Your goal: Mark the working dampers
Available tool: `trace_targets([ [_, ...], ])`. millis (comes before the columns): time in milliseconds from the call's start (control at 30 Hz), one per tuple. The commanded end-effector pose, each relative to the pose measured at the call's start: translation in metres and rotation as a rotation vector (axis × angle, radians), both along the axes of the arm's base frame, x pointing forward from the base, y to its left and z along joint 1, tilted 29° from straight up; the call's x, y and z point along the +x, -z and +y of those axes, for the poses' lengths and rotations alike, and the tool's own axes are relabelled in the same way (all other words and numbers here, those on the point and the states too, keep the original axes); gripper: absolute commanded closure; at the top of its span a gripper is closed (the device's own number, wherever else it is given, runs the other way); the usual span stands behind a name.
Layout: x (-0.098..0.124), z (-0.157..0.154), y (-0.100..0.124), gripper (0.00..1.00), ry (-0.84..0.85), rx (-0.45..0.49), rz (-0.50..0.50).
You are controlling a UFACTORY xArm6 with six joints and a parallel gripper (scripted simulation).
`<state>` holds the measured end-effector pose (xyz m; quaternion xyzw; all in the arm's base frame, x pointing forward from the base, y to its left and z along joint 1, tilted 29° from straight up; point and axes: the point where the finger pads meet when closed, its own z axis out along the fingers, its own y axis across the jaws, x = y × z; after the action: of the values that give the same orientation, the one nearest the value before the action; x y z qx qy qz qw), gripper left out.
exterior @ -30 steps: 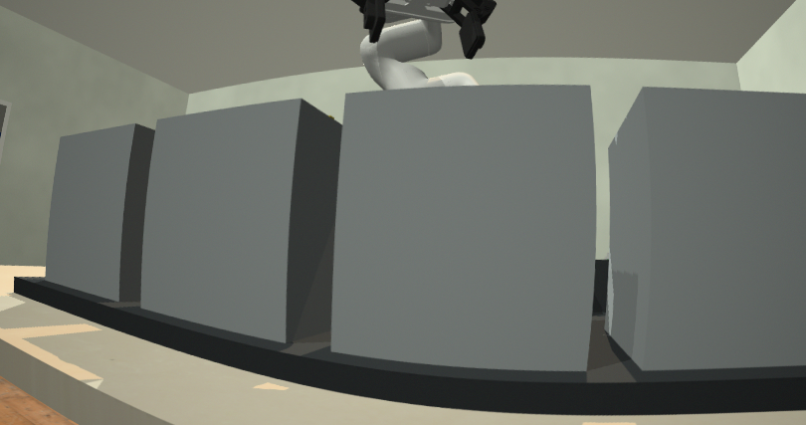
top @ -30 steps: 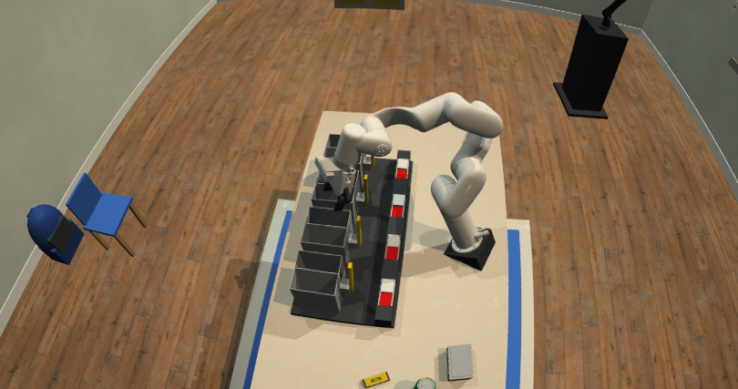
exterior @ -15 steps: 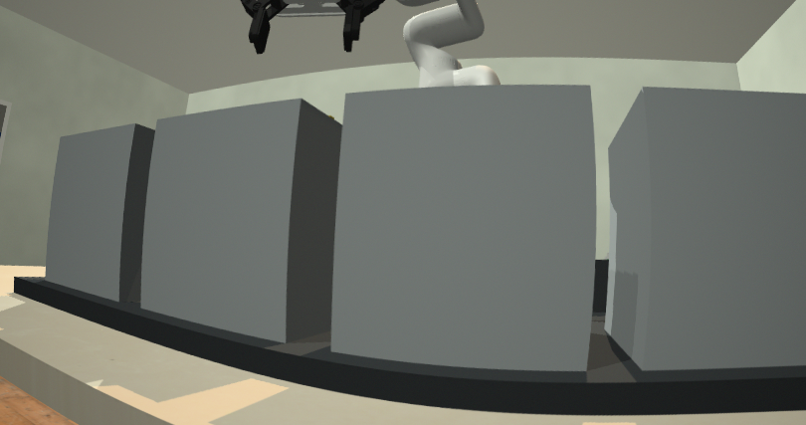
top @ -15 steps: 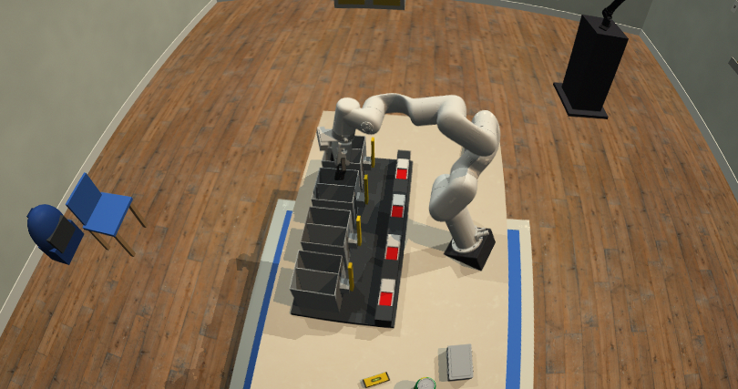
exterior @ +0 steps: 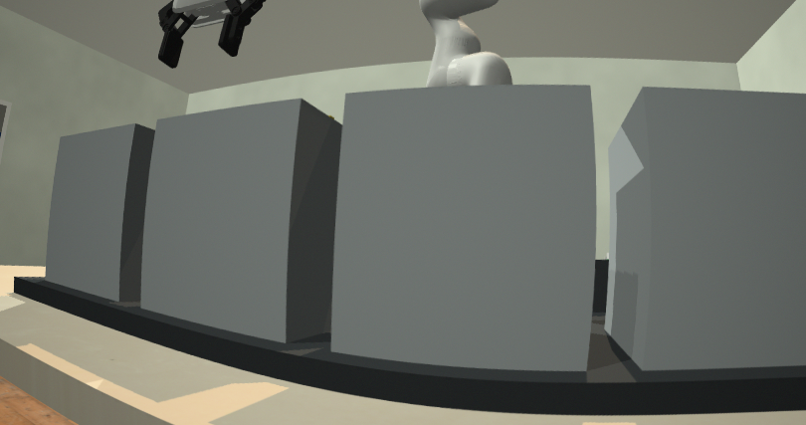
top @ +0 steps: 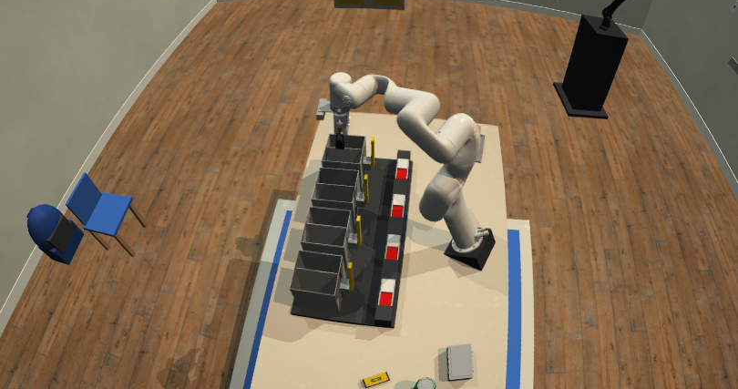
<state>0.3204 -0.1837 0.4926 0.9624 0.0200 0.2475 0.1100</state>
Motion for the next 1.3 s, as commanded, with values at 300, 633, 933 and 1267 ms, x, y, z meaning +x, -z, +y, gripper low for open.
trace_targets([
  [300,-0.001,-0.052,-0.019,0.0,0.099,0.036,0.037],
  [633,-0.001,-0.052,-0.019,0.61,0.099,0.036,0.037],
  [933,-0.001,-0.052,-0.019,0.61,0.099,0.036,0.037],
  [1267,-0.001,-0.052,-0.019,0.61,0.099,0.036,0.037],
])
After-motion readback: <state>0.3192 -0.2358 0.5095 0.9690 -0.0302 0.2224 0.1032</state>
